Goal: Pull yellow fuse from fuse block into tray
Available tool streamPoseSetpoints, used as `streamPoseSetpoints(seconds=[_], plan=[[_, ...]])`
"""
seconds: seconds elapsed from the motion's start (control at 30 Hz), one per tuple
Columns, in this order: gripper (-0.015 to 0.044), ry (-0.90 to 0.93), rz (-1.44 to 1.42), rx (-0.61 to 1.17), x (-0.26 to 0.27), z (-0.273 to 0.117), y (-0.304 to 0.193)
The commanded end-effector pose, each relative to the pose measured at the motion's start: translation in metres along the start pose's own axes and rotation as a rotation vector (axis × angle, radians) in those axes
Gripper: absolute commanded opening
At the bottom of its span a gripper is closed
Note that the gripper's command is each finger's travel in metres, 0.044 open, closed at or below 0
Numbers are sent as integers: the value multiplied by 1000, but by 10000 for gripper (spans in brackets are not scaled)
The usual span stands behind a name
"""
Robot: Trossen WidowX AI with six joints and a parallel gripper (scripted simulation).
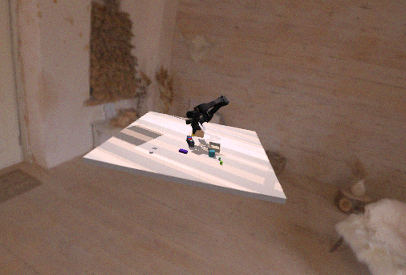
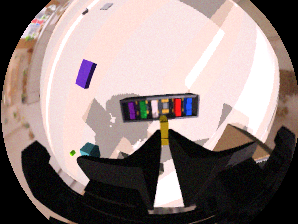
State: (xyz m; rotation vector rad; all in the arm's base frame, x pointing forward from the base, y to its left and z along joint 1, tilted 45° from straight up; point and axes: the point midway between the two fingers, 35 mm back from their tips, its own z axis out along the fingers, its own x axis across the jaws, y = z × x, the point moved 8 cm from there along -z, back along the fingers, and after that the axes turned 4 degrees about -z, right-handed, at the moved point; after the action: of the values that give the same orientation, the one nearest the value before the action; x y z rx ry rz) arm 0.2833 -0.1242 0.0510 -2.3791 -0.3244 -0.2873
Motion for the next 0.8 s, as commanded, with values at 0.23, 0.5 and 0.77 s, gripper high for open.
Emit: streamPoseSetpoints(seconds=[0.23,0.5,0.77], plan=[[0,4,-7,-19,49,-4,-66],[0,9,-9,-10,73,-4,-123],[0,15,-11,13,85,-4,-179]])
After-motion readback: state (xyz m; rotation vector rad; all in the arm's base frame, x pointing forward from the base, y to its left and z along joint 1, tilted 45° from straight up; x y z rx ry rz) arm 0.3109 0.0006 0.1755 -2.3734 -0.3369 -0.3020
